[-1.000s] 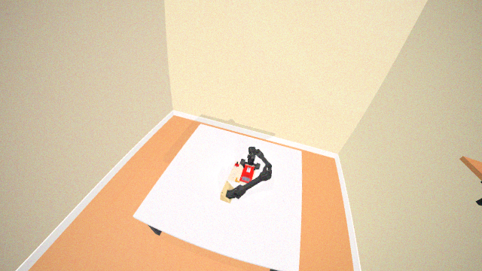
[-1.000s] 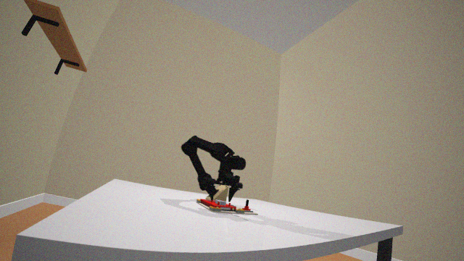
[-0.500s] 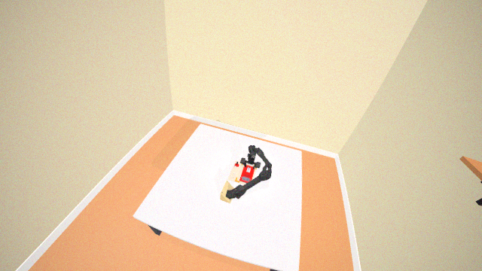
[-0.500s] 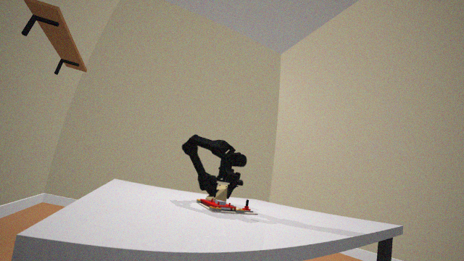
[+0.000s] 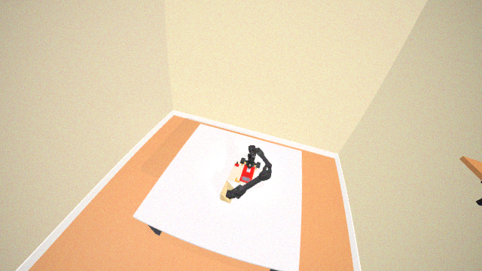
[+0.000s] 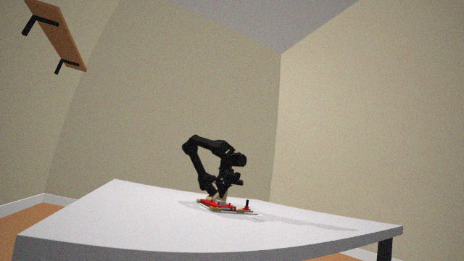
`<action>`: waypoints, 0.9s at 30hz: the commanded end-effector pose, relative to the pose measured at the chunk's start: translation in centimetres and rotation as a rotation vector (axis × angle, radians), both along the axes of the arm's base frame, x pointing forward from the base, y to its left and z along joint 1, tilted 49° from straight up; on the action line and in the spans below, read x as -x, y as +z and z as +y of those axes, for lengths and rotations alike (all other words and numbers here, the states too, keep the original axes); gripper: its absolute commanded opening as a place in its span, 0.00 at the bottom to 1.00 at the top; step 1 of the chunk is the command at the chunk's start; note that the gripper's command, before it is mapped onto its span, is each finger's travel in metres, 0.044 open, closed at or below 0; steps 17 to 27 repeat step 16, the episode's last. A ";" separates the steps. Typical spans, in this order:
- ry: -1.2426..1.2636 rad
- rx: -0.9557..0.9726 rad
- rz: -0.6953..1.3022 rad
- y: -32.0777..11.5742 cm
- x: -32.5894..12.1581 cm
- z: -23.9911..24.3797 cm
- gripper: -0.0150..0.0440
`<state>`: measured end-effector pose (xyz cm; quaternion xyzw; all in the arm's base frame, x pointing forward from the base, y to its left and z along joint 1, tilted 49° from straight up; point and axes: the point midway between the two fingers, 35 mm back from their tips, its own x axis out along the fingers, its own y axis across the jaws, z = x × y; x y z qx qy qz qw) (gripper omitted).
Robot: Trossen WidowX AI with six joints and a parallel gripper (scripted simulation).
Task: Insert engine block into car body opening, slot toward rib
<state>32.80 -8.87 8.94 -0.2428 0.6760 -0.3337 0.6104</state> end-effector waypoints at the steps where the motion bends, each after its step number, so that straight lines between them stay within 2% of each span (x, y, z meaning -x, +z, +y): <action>1: -0.004 -0.001 -0.002 0.0 0.0 0.0 0.25; 14: -0.004 -0.001 -0.002 0.0 0.0 0.0 0.25; 16: -0.004 -0.001 -0.002 0.0 0.0 0.0 0.34; 27: -0.004 -0.001 -0.002 0.0 0.0 0.0 0.34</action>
